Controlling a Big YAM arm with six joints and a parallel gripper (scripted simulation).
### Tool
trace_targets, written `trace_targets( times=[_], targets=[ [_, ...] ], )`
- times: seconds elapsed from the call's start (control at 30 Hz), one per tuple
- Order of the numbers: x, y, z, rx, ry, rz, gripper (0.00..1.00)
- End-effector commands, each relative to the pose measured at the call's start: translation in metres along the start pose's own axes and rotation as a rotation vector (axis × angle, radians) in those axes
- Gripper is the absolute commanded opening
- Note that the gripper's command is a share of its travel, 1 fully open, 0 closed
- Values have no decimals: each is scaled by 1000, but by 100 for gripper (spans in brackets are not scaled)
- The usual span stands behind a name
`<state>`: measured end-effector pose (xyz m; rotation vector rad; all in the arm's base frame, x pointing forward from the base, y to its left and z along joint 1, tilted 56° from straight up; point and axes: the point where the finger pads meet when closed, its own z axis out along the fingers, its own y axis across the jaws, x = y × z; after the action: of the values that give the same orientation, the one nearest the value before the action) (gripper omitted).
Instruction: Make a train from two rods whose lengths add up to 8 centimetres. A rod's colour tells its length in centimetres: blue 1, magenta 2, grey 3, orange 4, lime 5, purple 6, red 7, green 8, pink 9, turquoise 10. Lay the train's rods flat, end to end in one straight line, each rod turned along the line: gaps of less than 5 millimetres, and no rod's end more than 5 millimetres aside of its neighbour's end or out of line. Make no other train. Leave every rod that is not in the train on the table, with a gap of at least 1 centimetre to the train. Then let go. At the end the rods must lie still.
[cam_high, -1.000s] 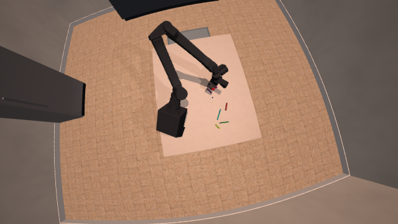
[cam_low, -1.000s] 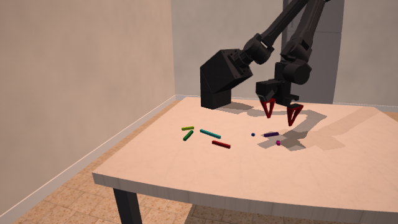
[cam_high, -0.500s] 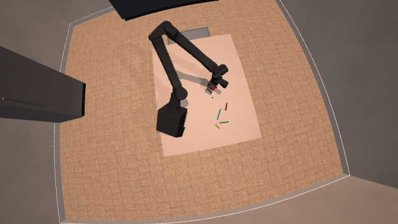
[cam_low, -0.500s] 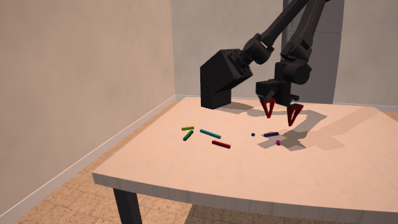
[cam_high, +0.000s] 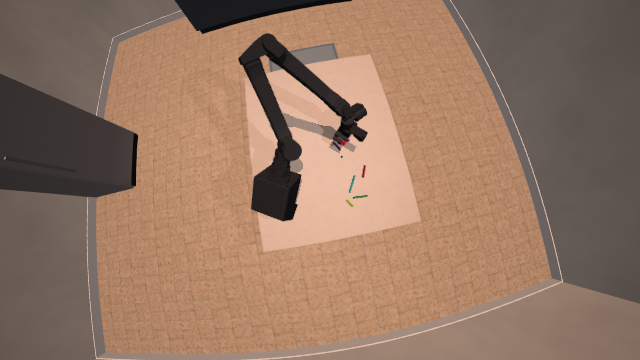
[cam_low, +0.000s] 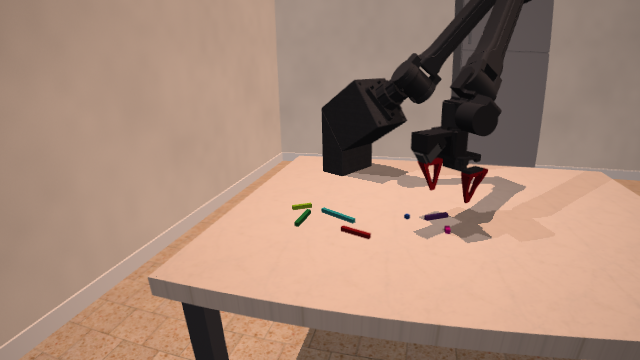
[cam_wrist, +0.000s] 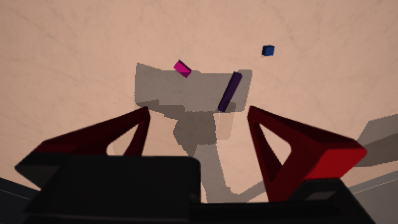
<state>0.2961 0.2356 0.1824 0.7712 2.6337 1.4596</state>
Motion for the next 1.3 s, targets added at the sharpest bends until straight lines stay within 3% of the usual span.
trace_targets(
  times=[0.0,0.13,0.23,0.57,1.27],
  targets=[
    [4,14,-4,-17,-1,-20,100],
    [3,14,-2,-13,1,-37,100],
    [-11,11,-4,-10,-16,-46,100],
    [-43,5,-1,1,-20,-341,100],
    [-85,-6,1,10,-21,-726,100]
  ],
)
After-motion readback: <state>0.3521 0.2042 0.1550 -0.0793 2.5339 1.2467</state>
